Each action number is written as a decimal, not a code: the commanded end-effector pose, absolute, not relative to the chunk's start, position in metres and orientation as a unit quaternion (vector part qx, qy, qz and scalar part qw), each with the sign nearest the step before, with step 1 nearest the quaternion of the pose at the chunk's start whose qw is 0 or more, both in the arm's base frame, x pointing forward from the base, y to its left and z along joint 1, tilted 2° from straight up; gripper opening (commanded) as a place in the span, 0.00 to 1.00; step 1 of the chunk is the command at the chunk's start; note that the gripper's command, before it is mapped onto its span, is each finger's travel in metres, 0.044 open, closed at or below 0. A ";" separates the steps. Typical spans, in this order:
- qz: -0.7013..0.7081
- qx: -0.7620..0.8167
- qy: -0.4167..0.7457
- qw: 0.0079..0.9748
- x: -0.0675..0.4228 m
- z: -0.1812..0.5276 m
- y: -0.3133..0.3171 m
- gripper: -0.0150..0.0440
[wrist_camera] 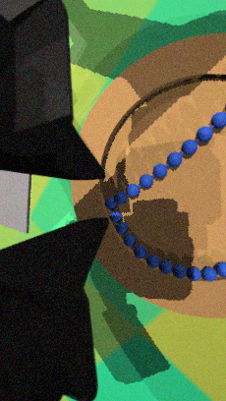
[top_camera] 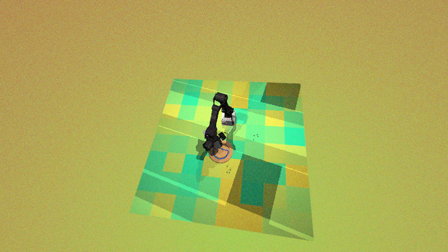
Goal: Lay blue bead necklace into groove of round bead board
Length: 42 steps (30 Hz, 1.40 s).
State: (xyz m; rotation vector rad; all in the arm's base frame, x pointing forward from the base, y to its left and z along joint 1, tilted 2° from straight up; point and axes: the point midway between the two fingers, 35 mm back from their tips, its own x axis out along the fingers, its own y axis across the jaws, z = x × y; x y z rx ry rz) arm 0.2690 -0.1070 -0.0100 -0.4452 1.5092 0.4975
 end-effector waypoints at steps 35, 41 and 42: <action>0.349 -0.339 0.608 0.628 0.274 -0.024 -0.106 0.46; 0.350 -0.339 0.608 0.627 0.273 -0.034 -0.105 0.46; 0.350 -0.339 0.608 0.626 0.273 -0.036 -0.105 0.46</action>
